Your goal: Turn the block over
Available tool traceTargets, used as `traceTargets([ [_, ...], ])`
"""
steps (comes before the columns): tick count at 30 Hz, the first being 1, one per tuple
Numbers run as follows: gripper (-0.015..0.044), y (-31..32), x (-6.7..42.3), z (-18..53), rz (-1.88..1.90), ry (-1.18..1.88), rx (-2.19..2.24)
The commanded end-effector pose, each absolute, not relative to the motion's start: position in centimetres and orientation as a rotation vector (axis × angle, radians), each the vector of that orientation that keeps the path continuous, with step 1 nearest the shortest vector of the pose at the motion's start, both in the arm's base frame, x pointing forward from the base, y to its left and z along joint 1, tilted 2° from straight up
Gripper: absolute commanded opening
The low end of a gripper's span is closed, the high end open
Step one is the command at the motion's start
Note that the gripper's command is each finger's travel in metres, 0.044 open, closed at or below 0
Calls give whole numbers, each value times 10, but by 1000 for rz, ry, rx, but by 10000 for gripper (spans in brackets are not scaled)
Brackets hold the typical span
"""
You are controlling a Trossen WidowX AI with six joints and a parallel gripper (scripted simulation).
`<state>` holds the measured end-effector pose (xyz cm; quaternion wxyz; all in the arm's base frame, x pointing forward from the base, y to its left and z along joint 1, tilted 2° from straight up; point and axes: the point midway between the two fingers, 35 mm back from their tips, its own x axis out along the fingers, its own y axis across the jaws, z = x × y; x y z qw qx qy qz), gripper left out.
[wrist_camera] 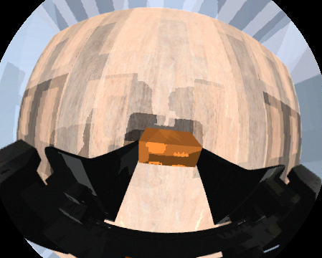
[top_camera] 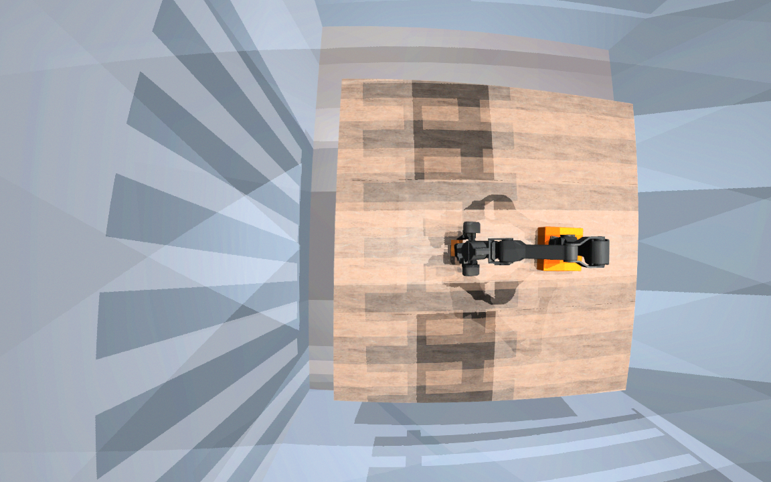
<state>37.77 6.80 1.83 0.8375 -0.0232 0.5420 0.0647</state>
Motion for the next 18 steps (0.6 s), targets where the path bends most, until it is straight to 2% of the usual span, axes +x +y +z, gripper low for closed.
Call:
traceTargets([
  [1,0,67,374,18,130,1090,-41],
  [18,0,68,376,9,132,904,-28],
])
